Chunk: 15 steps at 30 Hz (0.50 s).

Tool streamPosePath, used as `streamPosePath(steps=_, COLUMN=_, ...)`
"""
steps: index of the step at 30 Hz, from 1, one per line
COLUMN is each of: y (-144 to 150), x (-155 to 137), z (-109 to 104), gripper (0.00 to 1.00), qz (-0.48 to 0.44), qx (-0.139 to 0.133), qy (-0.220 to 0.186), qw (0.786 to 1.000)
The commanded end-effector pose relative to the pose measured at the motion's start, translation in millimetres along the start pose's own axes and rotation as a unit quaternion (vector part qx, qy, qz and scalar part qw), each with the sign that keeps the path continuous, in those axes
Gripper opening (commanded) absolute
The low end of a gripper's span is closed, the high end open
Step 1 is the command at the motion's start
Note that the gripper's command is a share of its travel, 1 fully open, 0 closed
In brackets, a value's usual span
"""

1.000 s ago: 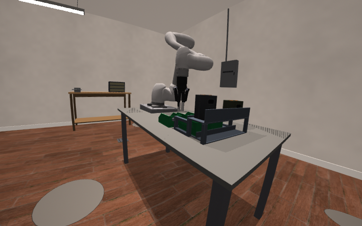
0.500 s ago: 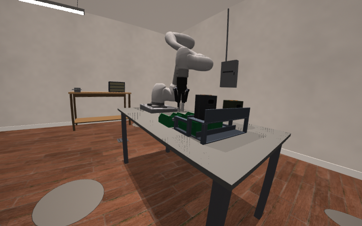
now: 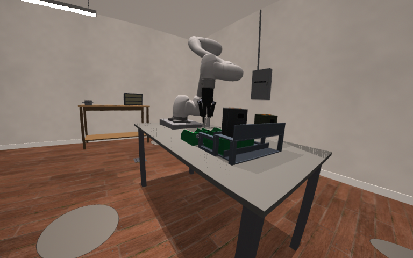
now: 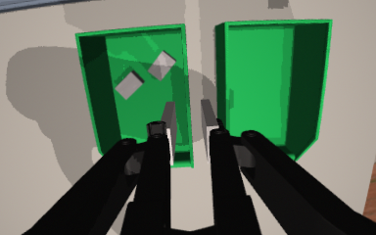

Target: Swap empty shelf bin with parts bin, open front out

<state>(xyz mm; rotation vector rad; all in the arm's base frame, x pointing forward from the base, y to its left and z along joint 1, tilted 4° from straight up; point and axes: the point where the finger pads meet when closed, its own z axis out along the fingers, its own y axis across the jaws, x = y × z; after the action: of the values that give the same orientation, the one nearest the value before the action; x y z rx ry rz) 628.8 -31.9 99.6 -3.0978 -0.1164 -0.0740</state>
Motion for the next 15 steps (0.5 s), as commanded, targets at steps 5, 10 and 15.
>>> streamPosePath(steps=5, y=0, x=0, z=2, gripper=0.24, qz=0.0, qx=0.0, qy=0.0, qw=1.0)
streamPosePath(steps=10, y=0, x=0, z=5, gripper=0.24, qz=0.0, qx=0.0, qy=0.0, qw=1.0)
streamPosePath(steps=15, y=0, x=0, z=11, gripper=0.24, qz=0.0, qx=0.0, qy=0.0, qw=1.0)
